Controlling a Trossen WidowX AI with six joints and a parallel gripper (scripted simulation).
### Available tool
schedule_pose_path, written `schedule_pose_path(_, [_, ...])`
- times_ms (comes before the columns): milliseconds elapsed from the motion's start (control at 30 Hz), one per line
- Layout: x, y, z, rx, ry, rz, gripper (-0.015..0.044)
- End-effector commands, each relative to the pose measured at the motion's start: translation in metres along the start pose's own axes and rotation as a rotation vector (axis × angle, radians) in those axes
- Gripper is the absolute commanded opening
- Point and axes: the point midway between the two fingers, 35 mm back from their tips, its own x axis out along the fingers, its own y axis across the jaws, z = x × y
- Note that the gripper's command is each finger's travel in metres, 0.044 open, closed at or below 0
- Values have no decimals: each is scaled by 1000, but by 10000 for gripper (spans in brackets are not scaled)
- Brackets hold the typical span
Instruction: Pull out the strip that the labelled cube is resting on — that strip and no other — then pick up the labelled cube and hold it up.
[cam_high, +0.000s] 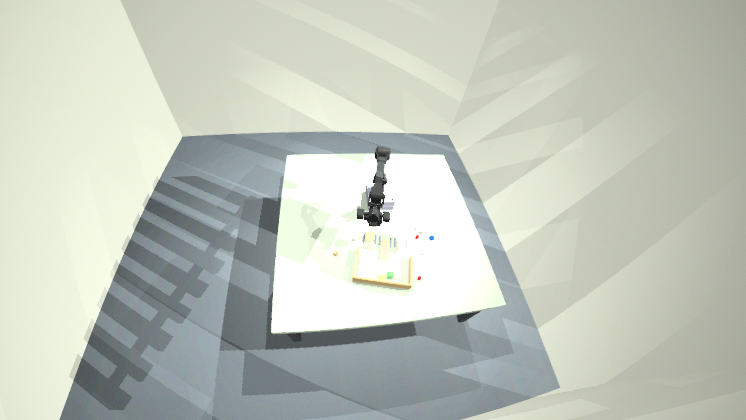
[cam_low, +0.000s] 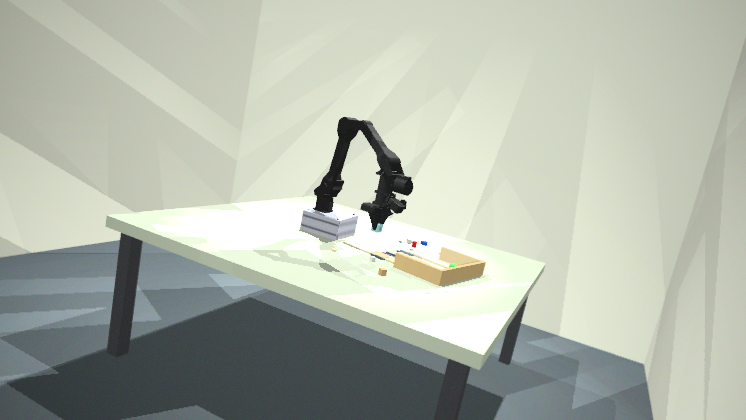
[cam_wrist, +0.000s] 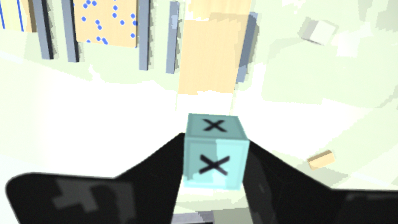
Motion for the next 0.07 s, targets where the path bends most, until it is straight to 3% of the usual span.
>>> schedule_pose_path(0, [-1,0,0,3,-1,-1,0])
schedule_pose_path(33, [-1,0,0,3,-1,-1,0])
